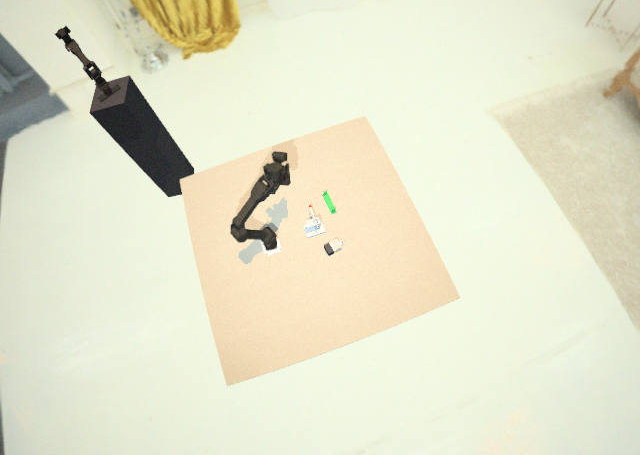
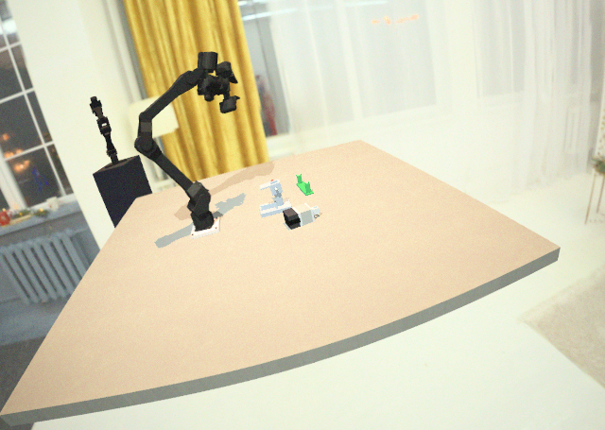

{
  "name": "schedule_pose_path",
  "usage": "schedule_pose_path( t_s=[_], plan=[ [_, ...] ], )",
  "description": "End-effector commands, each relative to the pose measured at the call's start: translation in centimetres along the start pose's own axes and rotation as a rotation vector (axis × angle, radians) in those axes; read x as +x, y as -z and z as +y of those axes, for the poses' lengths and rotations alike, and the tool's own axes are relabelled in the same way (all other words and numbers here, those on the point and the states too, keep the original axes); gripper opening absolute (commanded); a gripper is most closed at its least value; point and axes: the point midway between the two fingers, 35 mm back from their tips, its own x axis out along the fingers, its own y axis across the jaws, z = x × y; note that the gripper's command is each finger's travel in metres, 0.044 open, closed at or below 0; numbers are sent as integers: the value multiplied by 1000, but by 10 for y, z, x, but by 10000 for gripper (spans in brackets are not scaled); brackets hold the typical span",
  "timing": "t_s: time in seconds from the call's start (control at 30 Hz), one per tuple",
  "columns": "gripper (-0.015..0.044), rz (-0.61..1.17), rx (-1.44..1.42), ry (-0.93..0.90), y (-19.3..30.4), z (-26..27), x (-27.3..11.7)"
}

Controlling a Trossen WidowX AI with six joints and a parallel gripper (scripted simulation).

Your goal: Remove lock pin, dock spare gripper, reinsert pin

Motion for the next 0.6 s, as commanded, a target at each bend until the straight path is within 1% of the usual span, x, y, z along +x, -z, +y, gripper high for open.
schedule_pose_path(
  t_s=[0.0,0.13,0.27,0.4,0.57],
  plan=[
    [300,60,166,-160,22,34,19],
    [300,149,373,-374,46,84,35],
    [300,253,562,-590,63,134,41],
    [300,369,729,-807,75,180,37],
    [300,529,903,-1084,83,231,20]
  ],
)
